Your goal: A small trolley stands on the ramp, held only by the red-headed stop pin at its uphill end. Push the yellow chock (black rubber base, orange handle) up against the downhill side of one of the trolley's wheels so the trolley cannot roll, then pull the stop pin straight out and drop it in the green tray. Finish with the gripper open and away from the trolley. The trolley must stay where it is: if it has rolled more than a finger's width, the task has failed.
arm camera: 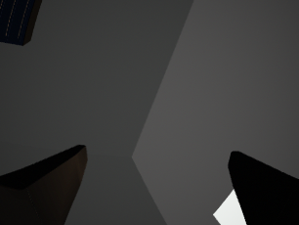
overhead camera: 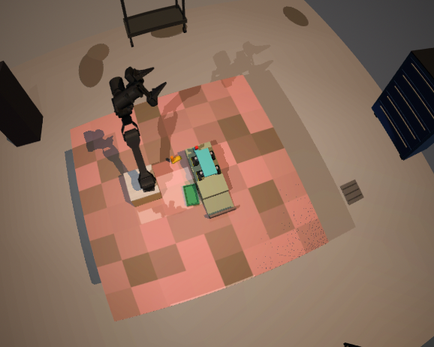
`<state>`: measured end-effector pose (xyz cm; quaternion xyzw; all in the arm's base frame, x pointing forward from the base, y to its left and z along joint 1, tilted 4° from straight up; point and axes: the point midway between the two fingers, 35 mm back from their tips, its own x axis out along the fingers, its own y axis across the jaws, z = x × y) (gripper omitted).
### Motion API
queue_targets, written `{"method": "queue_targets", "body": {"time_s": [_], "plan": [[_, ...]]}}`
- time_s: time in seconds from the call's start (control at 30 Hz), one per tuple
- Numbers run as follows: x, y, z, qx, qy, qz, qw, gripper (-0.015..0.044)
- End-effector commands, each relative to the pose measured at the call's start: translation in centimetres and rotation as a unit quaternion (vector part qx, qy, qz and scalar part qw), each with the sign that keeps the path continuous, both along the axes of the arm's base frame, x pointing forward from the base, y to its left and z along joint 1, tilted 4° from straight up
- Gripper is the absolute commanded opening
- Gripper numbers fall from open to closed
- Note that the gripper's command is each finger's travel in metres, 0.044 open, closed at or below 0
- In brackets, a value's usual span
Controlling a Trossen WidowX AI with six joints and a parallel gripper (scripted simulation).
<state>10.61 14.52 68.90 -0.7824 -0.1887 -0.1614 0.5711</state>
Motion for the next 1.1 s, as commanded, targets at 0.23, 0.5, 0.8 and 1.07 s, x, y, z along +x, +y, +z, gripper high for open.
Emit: {"method": "queue_targets", "body": {"time_s": [0.23,0.5,0.8,1.07], "plan": [[-0.6,-5.2,0.6,0.183,0.003,0.114,0.977,0.0190],[1.5,-11.6,-0.4,0.402,0.031,0.234,0.885,0.0190],[6.6,-16.7,-4.0,0.611,0.088,0.317,0.720,0.0190],[12.5,-18.7,-9.3,0.757,0.144,0.331,0.544,0.0190]]}}
